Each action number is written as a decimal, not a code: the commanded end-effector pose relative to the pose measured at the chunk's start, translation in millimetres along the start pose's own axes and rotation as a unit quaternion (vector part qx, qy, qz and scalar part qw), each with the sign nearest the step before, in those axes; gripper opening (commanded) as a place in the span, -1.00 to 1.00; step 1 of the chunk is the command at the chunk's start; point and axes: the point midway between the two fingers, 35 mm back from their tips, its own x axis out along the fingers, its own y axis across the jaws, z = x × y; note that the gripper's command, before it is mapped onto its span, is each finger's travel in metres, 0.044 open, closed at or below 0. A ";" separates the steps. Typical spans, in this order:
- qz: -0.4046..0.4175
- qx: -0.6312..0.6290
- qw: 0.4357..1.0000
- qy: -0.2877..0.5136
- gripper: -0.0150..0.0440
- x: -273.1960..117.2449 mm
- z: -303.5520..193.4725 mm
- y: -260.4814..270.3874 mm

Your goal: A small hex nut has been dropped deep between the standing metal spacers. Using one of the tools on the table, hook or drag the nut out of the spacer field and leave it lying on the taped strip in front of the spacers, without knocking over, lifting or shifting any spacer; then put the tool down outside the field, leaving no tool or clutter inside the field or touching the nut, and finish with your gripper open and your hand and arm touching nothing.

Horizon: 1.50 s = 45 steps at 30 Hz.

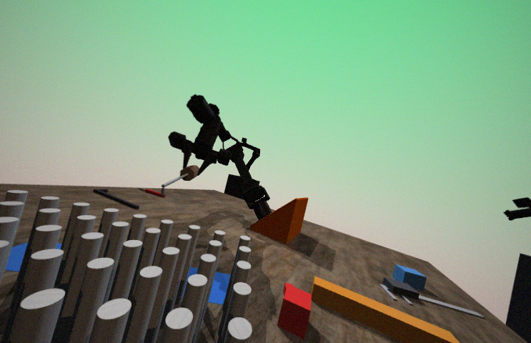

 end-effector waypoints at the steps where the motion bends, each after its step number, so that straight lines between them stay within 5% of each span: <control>1: 0.022 0.003 1.000 0.002 -0.49 -1.8 -15.3 -11.0; 23: 0.100 0.013 0.995 0.029 -0.49 -13.1 -53.4 -49.0; 45: 0.084 0.019 0.996 0.029 -0.49 73.0 -25.9 -53.9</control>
